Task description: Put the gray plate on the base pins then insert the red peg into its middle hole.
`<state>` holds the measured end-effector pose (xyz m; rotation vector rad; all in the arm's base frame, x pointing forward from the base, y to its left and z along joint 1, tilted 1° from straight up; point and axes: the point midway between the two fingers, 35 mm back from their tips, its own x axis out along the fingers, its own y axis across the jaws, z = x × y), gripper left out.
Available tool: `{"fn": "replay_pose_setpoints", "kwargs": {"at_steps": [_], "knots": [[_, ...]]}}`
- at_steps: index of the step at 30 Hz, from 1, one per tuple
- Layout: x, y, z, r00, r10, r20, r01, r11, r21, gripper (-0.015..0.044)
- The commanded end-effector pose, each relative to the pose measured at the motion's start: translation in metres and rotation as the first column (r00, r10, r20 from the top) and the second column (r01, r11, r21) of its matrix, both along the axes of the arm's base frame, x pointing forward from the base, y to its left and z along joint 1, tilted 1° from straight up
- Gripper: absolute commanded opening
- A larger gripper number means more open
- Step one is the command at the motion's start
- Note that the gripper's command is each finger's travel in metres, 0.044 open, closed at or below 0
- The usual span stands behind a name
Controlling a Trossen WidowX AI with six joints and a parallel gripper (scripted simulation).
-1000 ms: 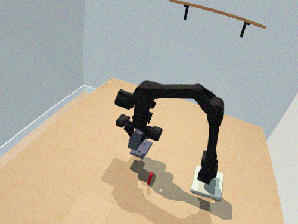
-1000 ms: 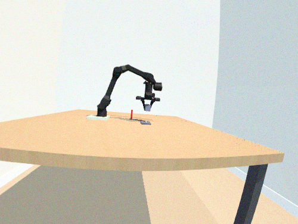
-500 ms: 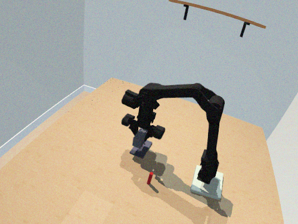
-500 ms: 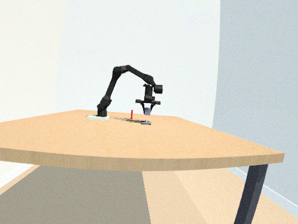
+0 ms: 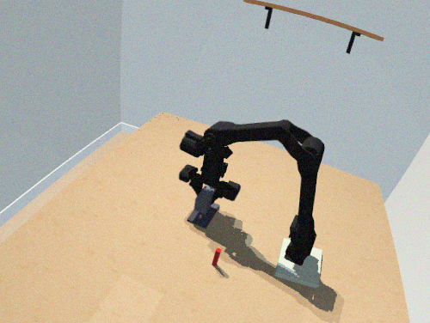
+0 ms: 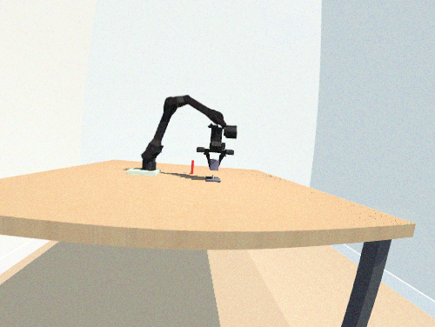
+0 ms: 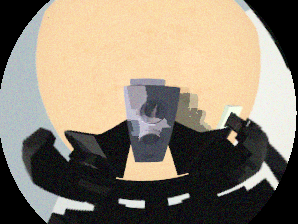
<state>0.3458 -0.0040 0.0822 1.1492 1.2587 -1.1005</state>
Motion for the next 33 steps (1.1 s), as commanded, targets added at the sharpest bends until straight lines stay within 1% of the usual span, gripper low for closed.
{"fn": "replay_pose_setpoints", "kwargs": {"at_steps": [1,10,33], "knots": [[0.0,0.0,0.0,1.0,0.005,0.001,-0.005,1.0,0.0,0.0],[0.0,0.0,-0.002,1.0,0.005,0.001,-0.005,1.0,0.0,0.0],[0.001,0.001,-0.037,1.0,0.005,0.001,-0.005,1.0,0.001,0.0]]}}
